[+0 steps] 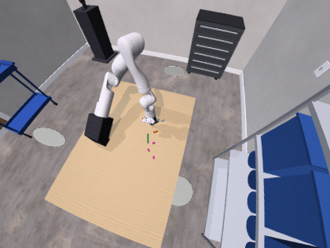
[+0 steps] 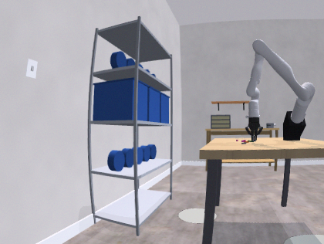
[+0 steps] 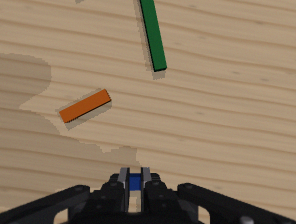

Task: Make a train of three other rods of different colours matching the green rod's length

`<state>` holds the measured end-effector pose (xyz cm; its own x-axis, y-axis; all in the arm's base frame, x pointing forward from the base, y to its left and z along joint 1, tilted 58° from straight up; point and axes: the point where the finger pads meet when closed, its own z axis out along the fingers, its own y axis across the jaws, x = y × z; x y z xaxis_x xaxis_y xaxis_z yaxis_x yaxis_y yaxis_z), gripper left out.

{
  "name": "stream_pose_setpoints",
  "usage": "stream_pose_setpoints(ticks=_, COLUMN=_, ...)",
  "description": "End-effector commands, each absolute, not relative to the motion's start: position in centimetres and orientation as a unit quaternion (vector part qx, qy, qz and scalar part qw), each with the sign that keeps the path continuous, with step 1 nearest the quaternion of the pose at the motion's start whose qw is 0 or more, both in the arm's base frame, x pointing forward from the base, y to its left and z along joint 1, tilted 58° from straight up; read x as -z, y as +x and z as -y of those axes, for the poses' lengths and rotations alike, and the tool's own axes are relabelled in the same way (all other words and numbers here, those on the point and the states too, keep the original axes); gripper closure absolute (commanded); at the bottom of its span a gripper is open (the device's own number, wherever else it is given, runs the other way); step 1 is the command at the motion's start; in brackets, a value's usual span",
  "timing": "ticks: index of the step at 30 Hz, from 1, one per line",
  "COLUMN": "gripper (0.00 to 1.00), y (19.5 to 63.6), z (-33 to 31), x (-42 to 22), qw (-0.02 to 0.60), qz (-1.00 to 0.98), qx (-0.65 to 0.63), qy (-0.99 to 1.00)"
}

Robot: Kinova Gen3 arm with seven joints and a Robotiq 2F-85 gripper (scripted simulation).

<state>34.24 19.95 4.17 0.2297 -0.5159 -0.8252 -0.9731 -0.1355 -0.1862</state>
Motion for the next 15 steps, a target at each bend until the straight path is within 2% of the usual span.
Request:
stream_pose_setpoints(ticks=1, gripper=0.95, y=34.17, z=-20.21, x=-4.06, qw=0.374, qz=-0.540, qx=-0.306, qy=-0.689)
stream_pose_setpoints(ticks=15, gripper=0.95, y=34.16, z=-20.73, x=-3.73, qw=0.374, qz=-0.540, qx=-0.306, qy=-0.689)
